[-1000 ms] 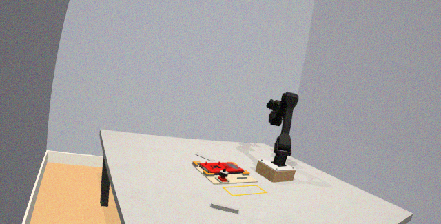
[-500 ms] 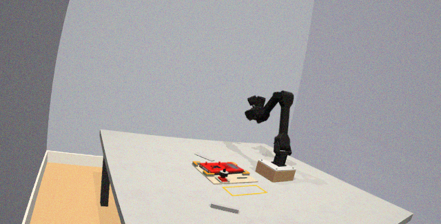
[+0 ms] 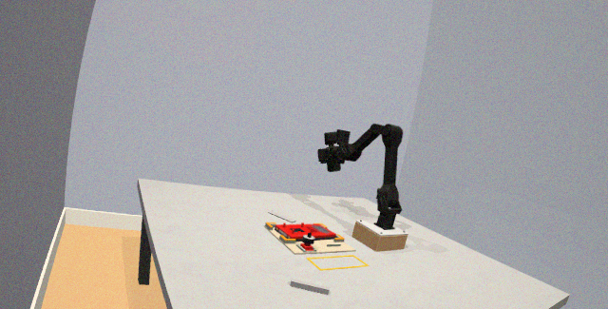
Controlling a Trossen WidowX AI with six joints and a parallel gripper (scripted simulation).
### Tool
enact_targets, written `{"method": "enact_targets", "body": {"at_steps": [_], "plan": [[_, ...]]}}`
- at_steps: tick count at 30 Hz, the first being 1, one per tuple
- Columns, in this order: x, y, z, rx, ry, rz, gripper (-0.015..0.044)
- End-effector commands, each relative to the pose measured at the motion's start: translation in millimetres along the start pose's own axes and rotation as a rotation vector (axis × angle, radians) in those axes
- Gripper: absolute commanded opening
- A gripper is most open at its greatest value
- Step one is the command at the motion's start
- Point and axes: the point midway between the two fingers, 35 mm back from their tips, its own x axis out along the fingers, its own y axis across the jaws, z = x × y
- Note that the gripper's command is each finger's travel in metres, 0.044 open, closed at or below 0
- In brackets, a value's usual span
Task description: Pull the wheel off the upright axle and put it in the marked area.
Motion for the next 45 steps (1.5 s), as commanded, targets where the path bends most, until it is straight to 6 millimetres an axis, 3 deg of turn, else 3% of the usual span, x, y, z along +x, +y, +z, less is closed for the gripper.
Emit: {"method": "enact_targets", "body": {"at_steps": [1, 9, 16, 21, 26, 36, 45], "plan": [[-7, -1, 35, 0.104, -0.091, 0.035, 0.03], [-42, -4, 124, 0.344, -0.305, 0.156, 0.03], [-91, 1, 191, 0.469, -0.433, 0.288, 0.03], [-115, 5, 221, 0.572, -0.482, 0.391, 0.03], [-157, 12, 260, 0.707, -0.527, 0.557, 0.03], [-256, 31, 318, 0.924, -0.507, 0.928, 0.03], [-354, 52, 342, 1.047, -0.34, 1.246, 0.03]]}}
